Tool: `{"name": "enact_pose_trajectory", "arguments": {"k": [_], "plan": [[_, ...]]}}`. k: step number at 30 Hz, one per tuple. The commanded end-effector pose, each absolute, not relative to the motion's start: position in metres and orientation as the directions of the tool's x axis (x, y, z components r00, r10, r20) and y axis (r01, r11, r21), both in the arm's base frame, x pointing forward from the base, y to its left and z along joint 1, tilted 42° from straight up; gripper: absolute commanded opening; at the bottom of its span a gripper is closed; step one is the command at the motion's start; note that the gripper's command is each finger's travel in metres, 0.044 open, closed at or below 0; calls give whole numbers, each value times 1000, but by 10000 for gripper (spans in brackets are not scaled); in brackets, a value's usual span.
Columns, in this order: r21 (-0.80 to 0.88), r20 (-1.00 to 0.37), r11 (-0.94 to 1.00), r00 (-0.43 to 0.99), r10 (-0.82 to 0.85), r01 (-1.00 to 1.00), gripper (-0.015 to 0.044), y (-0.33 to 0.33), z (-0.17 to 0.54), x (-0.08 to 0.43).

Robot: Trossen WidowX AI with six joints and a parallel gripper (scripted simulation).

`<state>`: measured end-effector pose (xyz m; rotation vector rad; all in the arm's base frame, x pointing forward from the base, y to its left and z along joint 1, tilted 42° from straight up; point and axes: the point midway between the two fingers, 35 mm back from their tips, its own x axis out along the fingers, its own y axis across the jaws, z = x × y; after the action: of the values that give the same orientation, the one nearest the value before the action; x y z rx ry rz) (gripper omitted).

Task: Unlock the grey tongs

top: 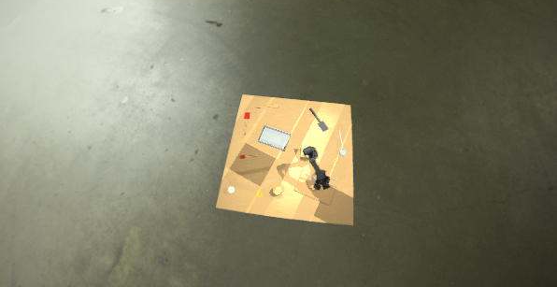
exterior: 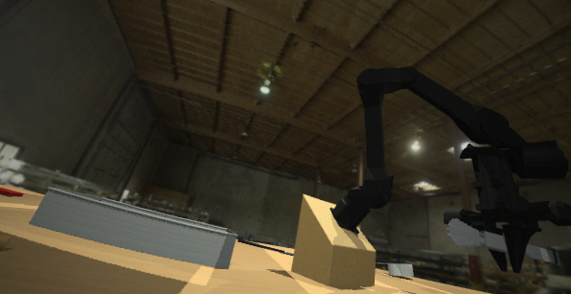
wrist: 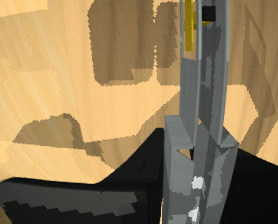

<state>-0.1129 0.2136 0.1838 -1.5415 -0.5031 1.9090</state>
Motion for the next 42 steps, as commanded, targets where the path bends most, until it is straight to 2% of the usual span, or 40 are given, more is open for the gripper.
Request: {"name": "enact_pose_trajectory", "arguments": {"k": [1,18,40,42], "plan": [[-640,-729,-735,-123,673,-223,-150,218,176,-113],[-645,-725,-731,-123,677,-221,-150,229,163,-110],[-647,-723,-728,-118,680,-227,427,229,165,-110],[-647,-723,-728,-118,680,-227,440,229,165,-110]]}}
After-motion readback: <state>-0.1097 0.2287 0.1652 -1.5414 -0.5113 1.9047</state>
